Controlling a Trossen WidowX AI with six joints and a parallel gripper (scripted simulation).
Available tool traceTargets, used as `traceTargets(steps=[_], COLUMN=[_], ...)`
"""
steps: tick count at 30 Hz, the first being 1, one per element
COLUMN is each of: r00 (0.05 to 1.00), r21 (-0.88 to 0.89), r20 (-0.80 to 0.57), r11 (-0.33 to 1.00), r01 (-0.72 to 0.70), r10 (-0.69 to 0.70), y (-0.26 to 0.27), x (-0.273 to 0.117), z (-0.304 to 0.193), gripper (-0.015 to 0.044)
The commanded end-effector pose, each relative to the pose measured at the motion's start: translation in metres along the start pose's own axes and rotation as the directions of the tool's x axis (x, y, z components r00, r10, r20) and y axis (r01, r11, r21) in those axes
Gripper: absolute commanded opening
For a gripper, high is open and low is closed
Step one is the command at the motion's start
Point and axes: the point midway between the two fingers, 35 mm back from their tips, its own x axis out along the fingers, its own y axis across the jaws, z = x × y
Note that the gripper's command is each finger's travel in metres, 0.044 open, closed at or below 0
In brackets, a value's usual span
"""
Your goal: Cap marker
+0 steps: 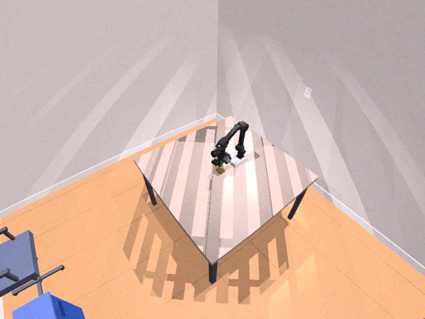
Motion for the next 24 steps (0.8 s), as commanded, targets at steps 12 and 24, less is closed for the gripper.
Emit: traceTargets(steps=[12,24], r00=[0.999,0.999], r21=[-0.005,-0.005], r20=[0.007,0.007], r11=[0.999,0.999], r01=[-0.043,-0.043], r10=[0.043,0.043], y=[0.004,0.005], x=[0.040,0.047], z=[0.001,0.001], gripper=[0.0000,0.0000])
